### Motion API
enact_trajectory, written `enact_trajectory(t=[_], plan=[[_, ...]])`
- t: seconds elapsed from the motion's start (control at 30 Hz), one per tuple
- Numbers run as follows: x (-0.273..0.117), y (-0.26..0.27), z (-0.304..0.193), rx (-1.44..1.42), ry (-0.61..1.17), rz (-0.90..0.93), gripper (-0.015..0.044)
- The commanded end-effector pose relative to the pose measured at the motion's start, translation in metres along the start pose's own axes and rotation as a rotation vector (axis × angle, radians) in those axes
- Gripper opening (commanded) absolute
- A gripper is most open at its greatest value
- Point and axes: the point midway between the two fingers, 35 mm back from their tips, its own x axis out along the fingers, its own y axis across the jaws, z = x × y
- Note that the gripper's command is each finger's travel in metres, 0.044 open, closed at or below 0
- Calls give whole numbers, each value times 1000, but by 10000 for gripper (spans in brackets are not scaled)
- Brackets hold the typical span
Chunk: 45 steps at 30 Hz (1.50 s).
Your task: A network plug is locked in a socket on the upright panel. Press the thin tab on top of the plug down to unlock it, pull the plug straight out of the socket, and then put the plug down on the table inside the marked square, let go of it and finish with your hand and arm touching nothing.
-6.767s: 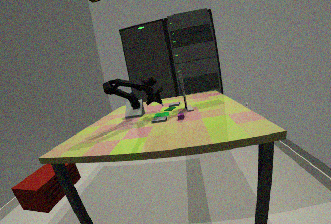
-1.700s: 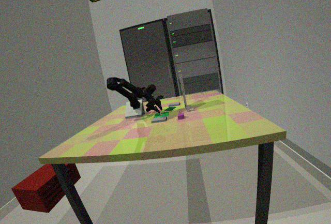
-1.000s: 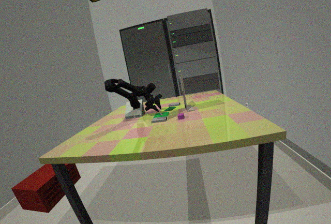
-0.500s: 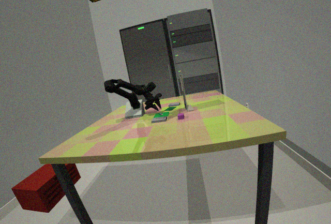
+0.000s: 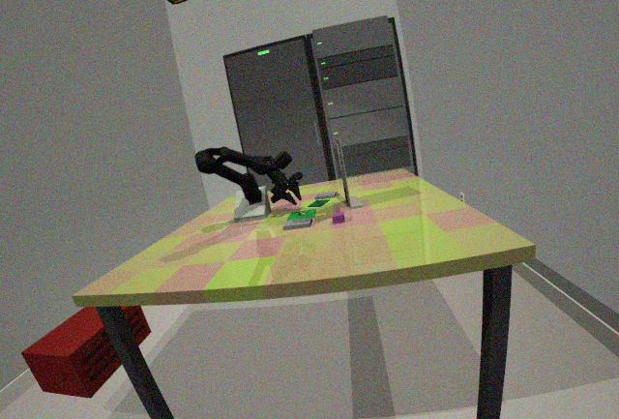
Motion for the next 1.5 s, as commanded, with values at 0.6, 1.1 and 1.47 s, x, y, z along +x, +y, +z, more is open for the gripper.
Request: enact_trajectory(t=[0.6,1.1,1.47], plan=[[-14,8,-3,0,1,-11,156],[-24,14,-3,-1,-1,-12,156],[-32,18,-3,-2,-5,-9,156]])
